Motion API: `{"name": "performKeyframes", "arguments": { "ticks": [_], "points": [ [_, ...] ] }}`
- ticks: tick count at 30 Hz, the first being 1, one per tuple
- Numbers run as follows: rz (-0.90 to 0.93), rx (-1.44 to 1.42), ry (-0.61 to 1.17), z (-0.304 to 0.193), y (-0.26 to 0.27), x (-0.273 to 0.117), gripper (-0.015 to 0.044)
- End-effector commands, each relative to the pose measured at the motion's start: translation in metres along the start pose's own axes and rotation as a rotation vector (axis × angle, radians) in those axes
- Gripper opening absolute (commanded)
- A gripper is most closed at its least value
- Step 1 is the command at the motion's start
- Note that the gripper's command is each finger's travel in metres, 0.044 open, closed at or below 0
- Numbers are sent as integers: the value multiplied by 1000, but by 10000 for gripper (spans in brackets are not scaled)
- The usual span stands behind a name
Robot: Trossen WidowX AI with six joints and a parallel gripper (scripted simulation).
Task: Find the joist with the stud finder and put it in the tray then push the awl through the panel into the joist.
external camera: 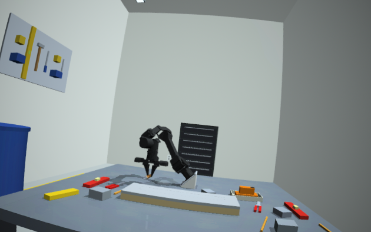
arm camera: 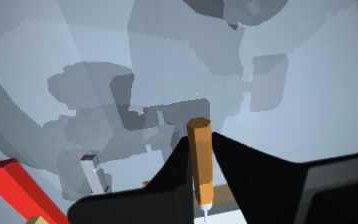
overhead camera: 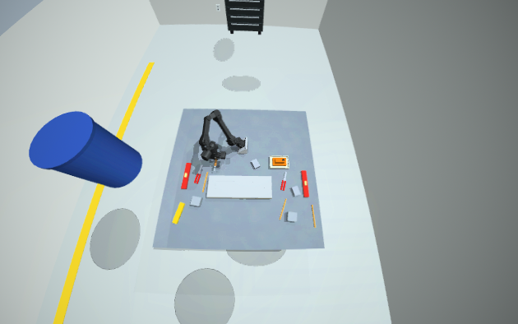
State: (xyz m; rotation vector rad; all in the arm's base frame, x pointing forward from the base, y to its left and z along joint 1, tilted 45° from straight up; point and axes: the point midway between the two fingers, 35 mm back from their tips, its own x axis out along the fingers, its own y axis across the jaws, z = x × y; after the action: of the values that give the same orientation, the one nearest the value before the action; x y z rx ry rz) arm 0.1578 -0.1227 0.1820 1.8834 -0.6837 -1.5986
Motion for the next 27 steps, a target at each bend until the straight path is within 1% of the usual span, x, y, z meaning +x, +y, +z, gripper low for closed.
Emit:
{"name": "performKeyframes", "arguments": {
  "ticks": [1, 14, 27],
  "points": [
    [-15, -93, 48, -5, -1, -3, 0],
    [-20, -462, 213, -24, -8, -12, 0],
    [55, -833, 387, -42, -11, -24, 0]
  ]
}}
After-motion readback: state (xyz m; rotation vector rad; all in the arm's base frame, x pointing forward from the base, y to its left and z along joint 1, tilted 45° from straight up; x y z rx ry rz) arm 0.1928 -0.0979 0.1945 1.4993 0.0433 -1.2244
